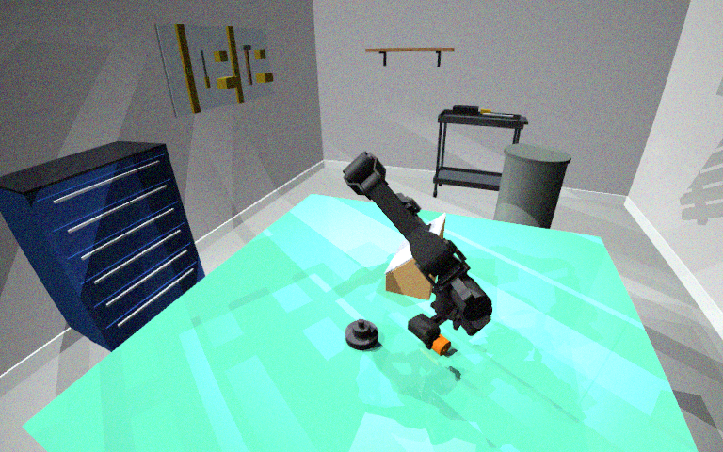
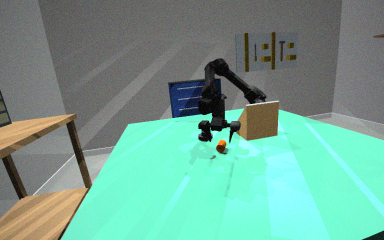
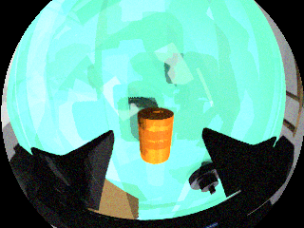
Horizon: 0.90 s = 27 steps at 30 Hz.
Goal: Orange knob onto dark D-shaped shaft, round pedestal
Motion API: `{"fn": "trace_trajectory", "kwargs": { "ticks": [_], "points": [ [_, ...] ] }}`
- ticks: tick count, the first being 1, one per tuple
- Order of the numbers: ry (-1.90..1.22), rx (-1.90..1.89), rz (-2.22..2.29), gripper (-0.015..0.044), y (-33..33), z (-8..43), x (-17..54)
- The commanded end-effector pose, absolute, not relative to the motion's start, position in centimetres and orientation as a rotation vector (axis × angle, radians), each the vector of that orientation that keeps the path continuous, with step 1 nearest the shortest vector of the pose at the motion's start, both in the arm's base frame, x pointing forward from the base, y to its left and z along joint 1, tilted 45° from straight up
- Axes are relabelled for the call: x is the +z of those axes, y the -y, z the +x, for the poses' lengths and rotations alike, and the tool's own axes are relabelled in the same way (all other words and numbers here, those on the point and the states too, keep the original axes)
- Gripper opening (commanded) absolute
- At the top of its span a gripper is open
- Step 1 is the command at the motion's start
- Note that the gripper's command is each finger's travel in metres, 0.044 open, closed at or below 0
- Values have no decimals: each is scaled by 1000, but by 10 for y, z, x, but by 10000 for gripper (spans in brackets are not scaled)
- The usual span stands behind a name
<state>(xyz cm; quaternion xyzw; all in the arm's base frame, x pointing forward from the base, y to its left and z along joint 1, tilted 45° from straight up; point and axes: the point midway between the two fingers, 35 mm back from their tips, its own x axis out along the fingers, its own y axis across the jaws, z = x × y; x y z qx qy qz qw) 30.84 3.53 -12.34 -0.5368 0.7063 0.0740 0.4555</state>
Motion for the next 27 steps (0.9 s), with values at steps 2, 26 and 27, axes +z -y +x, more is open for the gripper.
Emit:
{"fn": "trace_trajectory", "kwargs": {
  "ticks": [2, 26, 27],
  "points": [
    [-1750, 183, -1330, 440, -27, 306, -131],
    [-1751, 181, -1333, 256, -9, 304, -148],
    [-1751, 181, -1333, 240, -9, 304, -148]
  ]
}}
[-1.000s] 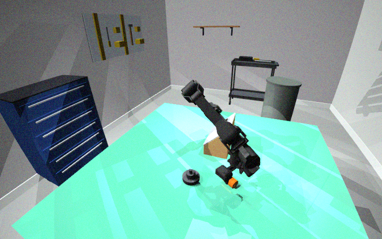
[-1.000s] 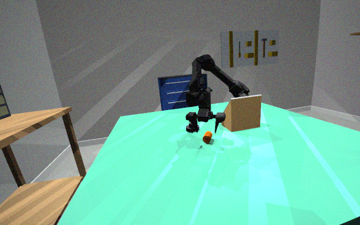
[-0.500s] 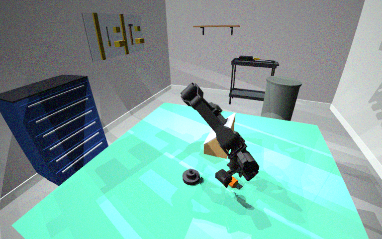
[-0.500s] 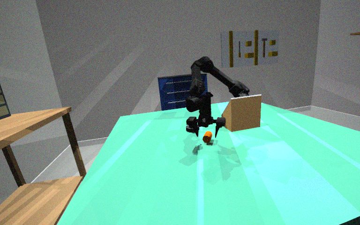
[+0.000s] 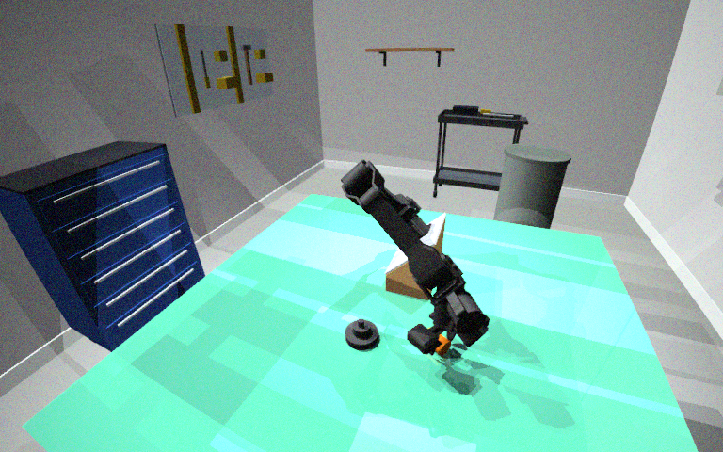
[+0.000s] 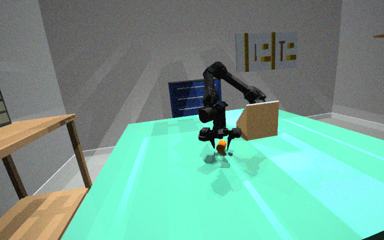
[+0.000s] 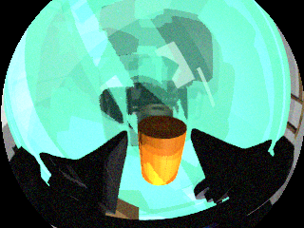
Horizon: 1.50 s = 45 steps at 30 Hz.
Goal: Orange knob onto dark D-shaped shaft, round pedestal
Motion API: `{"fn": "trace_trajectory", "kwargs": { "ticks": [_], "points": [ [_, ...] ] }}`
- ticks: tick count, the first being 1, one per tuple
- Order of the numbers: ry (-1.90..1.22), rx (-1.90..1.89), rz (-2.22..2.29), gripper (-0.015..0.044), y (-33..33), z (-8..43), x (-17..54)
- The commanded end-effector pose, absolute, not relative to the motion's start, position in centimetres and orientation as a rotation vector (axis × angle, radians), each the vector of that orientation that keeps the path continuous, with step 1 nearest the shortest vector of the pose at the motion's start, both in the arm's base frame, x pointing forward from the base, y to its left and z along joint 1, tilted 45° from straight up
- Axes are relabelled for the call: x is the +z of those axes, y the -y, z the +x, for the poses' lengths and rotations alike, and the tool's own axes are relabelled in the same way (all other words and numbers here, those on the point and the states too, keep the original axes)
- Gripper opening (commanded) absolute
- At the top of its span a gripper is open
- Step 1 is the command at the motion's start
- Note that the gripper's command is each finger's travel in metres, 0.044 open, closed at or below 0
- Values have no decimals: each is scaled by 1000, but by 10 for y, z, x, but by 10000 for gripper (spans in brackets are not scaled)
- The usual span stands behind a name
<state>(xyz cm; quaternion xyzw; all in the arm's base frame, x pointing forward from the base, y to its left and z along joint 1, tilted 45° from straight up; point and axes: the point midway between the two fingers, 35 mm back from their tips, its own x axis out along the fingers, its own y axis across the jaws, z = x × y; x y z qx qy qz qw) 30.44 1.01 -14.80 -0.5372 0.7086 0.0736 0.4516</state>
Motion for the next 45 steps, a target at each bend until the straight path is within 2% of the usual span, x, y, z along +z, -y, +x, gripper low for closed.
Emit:
{"fn": "trace_trajectory", "kwargs": {
  "ticks": [1, 9, 18, 45],
  "points": [
    [-1751, 181, -1333, 240, -9, 304, -148],
    [-1751, 181, -1333, 240, -9, 304, -148],
    [-1751, 181, -1333, 180, -9, 304, -148],
    [-1451, 397, -1212, 179, -7, 293, -129]
  ]
}}
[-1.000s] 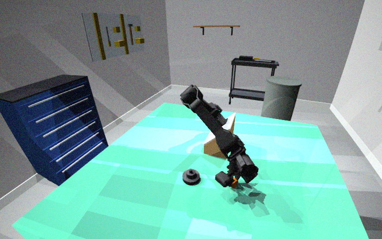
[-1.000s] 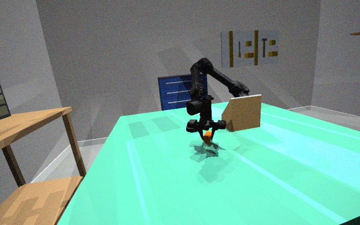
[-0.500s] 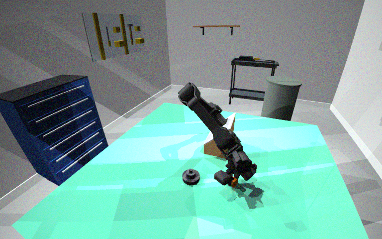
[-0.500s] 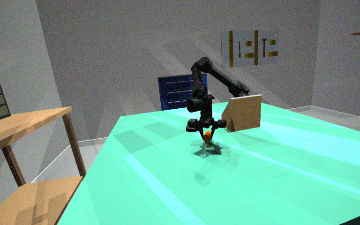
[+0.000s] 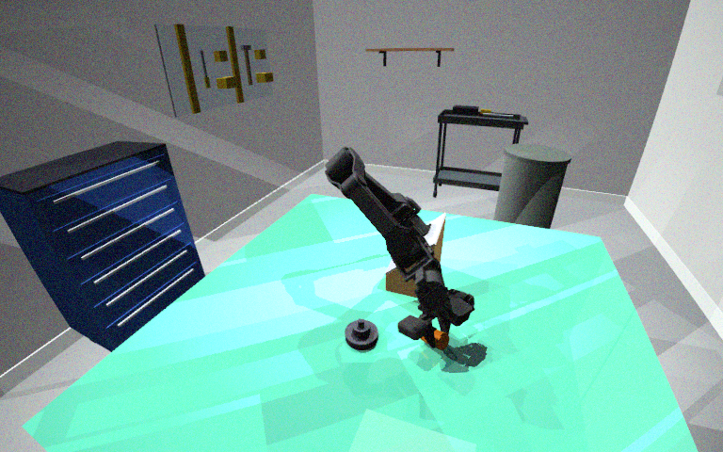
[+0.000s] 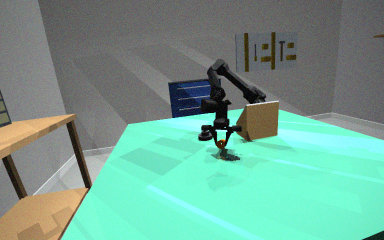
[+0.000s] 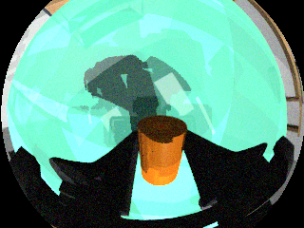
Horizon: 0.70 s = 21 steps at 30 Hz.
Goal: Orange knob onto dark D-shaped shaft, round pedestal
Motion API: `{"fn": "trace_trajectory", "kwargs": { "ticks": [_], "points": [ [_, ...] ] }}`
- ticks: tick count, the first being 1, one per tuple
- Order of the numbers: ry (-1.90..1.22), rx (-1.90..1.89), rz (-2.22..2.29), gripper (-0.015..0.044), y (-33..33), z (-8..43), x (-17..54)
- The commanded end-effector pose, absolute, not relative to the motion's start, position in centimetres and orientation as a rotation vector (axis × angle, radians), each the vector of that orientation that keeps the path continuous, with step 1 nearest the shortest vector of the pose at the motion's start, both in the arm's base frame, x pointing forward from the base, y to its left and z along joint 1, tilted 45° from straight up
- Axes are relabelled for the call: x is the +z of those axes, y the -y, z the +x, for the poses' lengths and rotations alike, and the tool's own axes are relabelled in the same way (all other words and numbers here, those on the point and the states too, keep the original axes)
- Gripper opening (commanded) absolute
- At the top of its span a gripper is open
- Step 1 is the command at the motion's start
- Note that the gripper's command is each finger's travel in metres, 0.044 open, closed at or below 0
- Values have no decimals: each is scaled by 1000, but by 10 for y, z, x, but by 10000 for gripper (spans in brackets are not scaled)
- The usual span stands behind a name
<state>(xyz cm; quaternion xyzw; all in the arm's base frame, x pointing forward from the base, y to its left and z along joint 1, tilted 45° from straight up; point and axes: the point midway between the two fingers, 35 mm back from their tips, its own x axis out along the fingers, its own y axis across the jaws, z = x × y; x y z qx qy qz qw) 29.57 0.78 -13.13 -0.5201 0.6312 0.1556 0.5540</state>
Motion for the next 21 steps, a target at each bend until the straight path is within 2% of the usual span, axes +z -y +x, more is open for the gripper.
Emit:
{"fn": "trace_trajectory", "kwargs": {
  "ticks": [1, 21],
  "points": [
    [-1438, 405, -1207, 179, -7, 293, -128],
    [-1193, 557, -1100, 179, 1, 282, -114]
  ]
}}
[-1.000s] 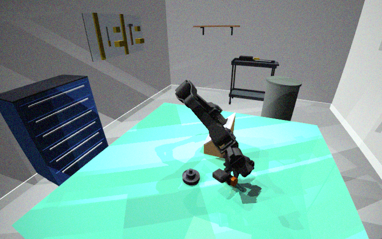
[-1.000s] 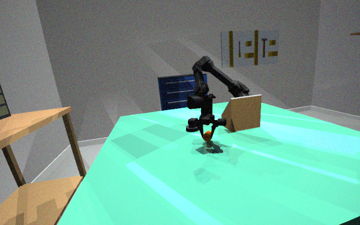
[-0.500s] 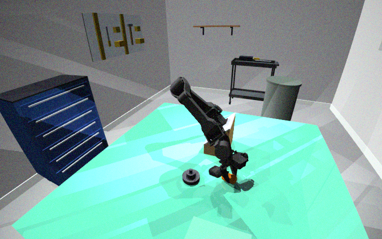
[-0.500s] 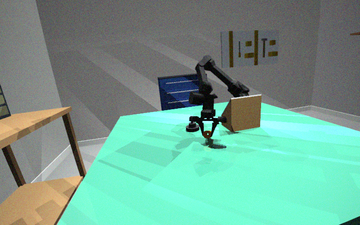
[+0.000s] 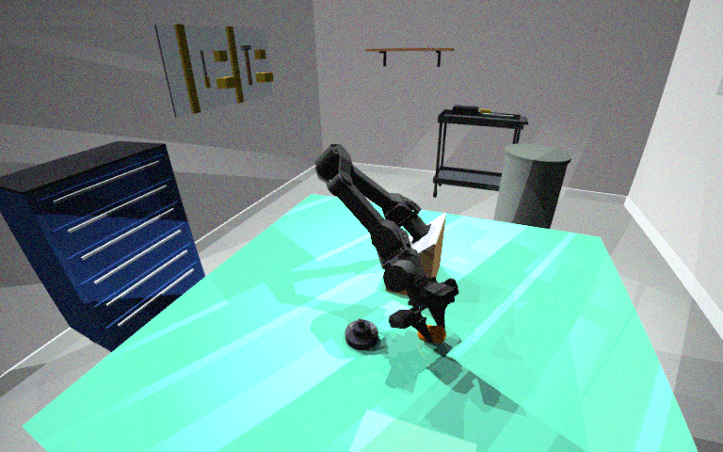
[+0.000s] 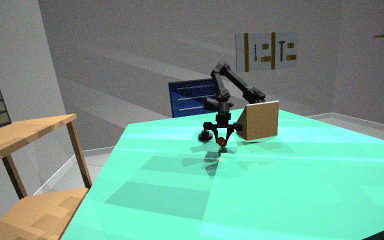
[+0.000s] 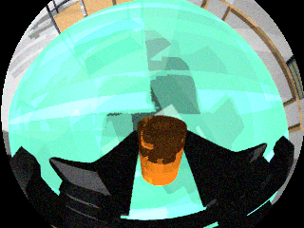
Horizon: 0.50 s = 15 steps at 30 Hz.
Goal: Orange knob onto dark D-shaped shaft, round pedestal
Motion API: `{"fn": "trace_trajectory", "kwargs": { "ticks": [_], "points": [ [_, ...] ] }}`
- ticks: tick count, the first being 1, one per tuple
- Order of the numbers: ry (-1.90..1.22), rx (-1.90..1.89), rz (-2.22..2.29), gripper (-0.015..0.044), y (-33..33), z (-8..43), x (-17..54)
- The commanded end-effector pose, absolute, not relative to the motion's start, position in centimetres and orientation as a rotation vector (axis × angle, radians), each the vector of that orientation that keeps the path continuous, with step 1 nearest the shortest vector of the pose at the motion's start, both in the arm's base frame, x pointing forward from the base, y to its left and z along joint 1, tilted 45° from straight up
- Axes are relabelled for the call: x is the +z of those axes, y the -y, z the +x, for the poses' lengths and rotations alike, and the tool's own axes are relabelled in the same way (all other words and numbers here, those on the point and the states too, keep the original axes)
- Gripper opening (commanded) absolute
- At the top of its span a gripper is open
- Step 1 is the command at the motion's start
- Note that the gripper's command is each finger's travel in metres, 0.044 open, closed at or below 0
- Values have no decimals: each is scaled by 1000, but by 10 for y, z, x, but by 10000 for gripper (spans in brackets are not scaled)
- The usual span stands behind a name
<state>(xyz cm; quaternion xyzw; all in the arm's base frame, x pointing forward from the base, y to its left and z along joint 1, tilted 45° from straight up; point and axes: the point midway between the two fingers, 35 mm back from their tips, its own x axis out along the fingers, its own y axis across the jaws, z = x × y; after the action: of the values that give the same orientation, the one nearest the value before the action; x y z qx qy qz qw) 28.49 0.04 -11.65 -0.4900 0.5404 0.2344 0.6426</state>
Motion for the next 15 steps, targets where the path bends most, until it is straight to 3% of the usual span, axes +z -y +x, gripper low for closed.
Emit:
{"fn": "trace_trajectory", "kwargs": {
  "ticks": [1, 15],
  "points": [
    [-1181, 564, -1095, 179, 2, 282, -114],
    [-1020, 654, -1020, 179, 9, 274, -107]
  ]
}}
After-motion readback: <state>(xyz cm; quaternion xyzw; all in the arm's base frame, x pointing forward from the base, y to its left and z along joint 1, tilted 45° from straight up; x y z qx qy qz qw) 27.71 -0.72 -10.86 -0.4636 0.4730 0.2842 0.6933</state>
